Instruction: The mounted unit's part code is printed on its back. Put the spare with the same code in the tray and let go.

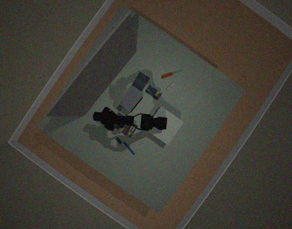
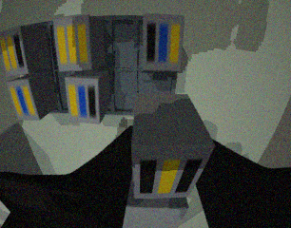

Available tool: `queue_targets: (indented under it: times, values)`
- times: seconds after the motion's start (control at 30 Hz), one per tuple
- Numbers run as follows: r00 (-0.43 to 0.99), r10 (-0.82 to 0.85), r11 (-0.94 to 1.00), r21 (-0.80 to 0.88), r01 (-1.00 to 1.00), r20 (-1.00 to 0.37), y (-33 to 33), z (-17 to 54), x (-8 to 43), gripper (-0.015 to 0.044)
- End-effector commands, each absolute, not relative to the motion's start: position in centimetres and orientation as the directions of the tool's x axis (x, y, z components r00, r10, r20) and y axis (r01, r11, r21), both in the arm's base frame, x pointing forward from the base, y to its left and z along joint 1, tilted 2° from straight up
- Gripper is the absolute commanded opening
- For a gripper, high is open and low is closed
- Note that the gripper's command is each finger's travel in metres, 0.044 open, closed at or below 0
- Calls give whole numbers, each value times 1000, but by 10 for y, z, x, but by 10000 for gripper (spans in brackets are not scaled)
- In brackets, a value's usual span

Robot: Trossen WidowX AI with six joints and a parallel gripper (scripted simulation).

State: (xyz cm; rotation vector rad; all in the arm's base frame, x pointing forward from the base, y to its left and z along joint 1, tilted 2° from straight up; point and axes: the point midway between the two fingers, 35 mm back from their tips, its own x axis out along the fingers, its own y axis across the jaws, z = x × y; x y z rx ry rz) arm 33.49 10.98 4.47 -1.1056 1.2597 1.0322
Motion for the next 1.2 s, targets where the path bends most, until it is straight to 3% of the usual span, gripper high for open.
queue_targets:
  times: [0.0, 0.57, 1.17]
  values:
    - [62, -12, 182, -64, -981, -998, 112, 61, 339, 0]
    - [59, -14, 186, -61, -981, -998, 112, 120, 340, 0]
    - [77, -10, 218, -77, -973, -997, 12, 123, 363, 0]
